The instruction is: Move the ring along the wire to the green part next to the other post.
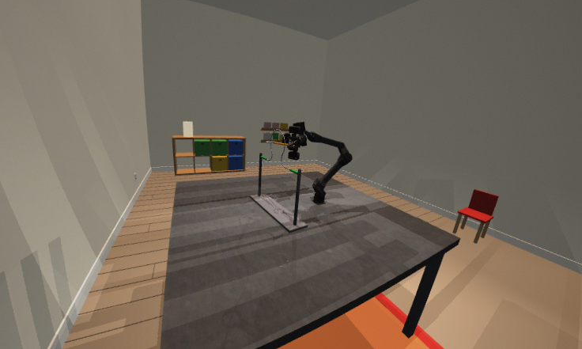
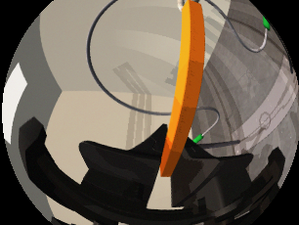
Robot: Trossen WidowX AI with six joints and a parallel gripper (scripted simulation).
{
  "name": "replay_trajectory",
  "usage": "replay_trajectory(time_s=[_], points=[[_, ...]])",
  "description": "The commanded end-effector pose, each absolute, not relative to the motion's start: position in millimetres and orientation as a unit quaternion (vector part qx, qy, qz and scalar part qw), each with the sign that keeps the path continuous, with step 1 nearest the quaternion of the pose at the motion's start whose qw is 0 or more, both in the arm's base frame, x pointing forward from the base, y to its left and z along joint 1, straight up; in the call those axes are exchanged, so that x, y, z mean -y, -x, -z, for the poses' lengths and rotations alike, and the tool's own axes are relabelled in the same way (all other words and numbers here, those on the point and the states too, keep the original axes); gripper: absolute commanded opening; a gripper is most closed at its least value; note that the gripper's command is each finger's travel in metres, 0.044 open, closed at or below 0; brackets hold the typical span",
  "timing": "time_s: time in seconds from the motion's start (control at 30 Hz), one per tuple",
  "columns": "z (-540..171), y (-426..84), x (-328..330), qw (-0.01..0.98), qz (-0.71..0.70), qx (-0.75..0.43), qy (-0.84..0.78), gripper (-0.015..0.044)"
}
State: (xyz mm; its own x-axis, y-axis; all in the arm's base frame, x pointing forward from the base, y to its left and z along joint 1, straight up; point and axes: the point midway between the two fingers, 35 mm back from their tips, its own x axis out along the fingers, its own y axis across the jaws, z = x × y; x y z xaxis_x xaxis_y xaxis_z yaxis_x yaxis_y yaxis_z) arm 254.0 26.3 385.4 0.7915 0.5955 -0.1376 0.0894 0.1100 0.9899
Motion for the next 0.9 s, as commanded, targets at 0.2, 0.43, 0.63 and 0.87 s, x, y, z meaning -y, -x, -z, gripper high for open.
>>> replay_trajectory(time_s=[0.2, 0.43, 0.63, 0.87], points=[[-385.3, -253.9, -26.0, 0.729, -0.175, -0.267, -0.606, -0.015], [-383.1, -254.0, -25.6, 0.748, -0.168, -0.269, -0.583, -0.015], [-381.3, -254.0, -25.3, 0.763, -0.163, -0.271, -0.564, -0.015], [-379.2, -254.1, -24.7, 0.78, -0.157, -0.273, -0.542, -0.015]])
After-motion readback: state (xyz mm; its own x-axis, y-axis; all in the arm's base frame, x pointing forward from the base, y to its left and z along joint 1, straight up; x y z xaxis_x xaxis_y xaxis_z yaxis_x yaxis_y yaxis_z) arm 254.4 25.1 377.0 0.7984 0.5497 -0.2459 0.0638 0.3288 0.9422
